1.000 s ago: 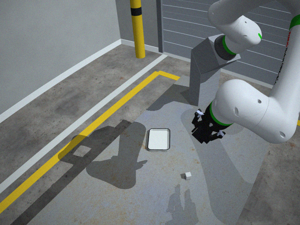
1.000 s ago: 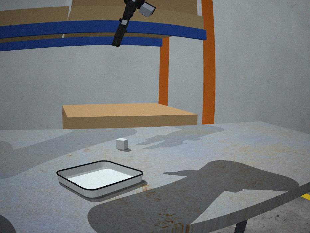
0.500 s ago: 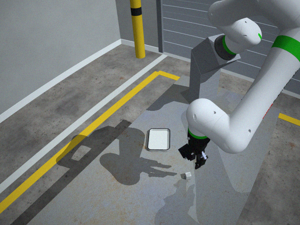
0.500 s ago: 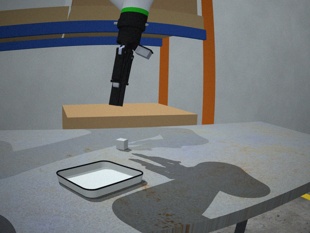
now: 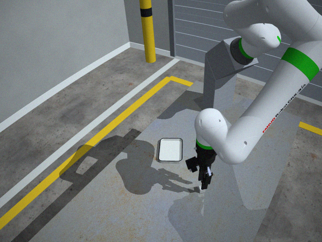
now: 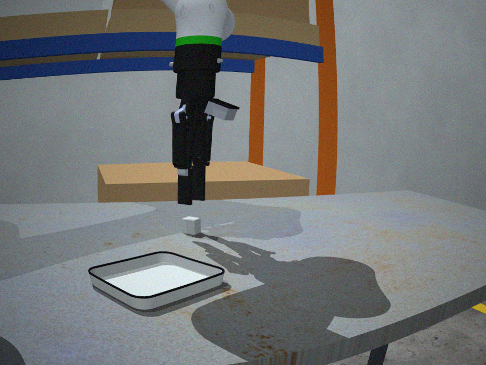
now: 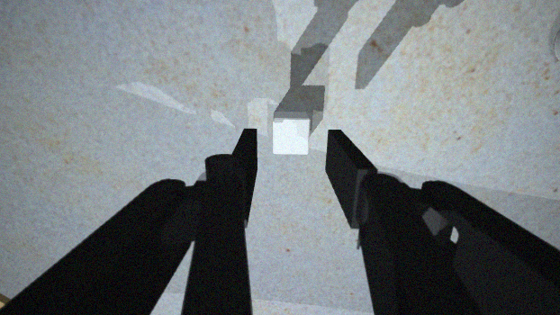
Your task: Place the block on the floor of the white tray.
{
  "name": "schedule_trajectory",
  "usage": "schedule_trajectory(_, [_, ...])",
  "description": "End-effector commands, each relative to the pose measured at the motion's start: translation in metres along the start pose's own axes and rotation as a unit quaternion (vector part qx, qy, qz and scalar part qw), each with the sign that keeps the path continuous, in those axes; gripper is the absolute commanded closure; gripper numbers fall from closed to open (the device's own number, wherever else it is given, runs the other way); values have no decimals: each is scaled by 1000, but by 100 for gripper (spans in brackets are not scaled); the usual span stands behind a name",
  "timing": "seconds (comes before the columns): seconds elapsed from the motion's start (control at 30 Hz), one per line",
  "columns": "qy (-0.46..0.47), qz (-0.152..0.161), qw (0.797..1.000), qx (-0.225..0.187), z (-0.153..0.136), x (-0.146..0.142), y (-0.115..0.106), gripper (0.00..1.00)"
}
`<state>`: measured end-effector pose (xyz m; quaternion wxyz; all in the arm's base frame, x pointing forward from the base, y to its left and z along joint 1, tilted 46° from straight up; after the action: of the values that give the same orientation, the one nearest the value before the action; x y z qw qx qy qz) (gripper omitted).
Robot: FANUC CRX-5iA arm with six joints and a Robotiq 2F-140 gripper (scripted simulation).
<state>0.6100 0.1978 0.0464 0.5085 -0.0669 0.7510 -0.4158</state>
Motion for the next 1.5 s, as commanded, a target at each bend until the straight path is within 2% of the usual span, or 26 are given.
schedule_trajectory(0.0, [0, 0, 1000, 1, 1, 0, -1, 64])
schedule_trajectory(1.07, [0, 0, 1000, 0, 1, 0, 1, 64])
schedule_trajectory(1.47, [0, 0, 1000, -1, 1, 1, 14, 64])
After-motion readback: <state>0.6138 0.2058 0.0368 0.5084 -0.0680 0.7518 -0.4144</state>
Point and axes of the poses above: the point where the finger pads meet when closed, its own y axis out along the fingers, its own x axis across the jaws, z = x × y, the point moved 9 cm from there along -y, back along the fingers, and after that the axes turned 6 degrees about -y, right-handed, at the moved point
